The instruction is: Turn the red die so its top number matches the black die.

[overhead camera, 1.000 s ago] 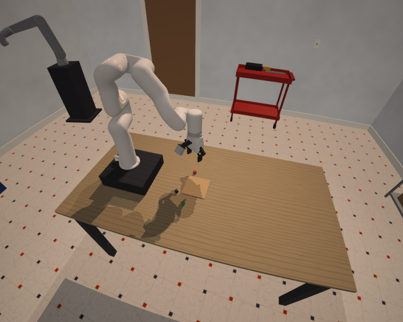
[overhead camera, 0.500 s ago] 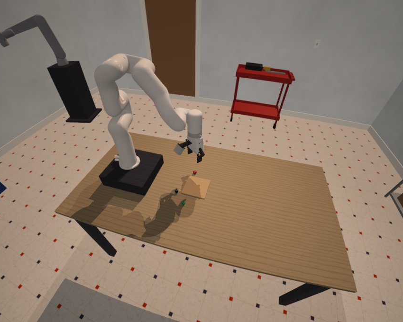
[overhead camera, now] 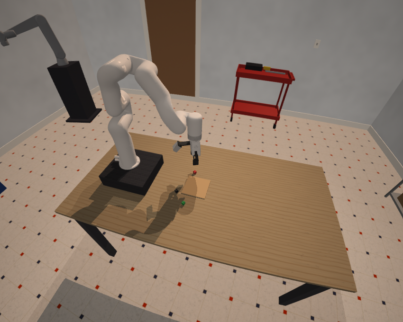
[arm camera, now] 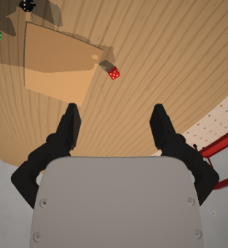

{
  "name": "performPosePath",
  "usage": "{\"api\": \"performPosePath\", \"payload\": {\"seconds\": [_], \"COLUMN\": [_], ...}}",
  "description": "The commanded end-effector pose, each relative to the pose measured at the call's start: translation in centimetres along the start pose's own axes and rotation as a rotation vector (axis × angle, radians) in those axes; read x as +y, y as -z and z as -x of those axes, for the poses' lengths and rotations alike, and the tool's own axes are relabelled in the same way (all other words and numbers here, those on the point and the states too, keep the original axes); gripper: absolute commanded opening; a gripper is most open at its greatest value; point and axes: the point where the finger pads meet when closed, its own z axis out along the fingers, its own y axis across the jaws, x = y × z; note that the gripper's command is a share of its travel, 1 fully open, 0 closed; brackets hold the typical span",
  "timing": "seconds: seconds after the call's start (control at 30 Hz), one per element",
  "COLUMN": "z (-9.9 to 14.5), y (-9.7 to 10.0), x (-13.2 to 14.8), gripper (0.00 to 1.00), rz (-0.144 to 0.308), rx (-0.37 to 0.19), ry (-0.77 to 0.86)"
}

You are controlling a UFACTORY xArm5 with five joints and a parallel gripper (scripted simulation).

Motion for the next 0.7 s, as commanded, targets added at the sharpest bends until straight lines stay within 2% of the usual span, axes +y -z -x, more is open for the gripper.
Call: {"api": "performPosePath", "payload": {"seconds": [0.0, 0.37, 0.47, 0.53, 0.67], "z": [0.1, 0.0, 0.0, 0.0, -0.1], "y": [-0.5, -1.8, -1.8, -2.3, -2.7], "x": [0.0, 0.1, 0.1, 0.1, 0.1], "gripper": [1.00, 1.00, 1.00, 1.00, 1.00], "rz": [0.000, 0.000, 0.000, 0.001, 0.001], "rx": [-0.004, -0.004, -0.004, -0.004, -0.004], "ry": [-0.169, -0.549, -0.571, -0.697, -0.817]}}
